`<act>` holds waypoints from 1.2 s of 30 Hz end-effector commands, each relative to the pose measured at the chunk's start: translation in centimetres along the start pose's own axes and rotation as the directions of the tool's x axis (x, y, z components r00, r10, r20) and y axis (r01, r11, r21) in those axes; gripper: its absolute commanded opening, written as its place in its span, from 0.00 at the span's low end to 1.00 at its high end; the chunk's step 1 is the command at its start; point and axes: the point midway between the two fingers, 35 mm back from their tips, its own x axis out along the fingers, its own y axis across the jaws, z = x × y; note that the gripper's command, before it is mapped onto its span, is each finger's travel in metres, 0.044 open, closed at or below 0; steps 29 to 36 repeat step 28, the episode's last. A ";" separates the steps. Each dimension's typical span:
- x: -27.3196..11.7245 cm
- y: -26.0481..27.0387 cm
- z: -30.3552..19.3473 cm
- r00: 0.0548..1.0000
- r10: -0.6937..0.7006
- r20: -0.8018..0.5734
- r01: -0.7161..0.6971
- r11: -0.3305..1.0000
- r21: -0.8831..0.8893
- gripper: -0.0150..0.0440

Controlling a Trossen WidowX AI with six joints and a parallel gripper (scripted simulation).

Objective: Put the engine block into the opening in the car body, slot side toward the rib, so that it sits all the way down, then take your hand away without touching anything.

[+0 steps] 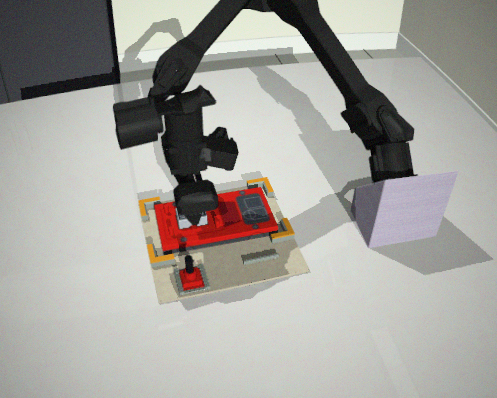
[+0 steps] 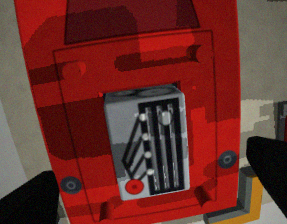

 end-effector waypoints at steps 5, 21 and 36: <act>-0.1 0.0 0.0 1.000 -0.001 0.000 0.001 1.000 0.002 0.60; -0.1 0.0 0.0 1.000 -0.001 0.000 0.001 1.000 0.002 0.25; -0.1 0.0 0.0 1.000 -0.001 0.000 0.001 1.000 0.002 0.25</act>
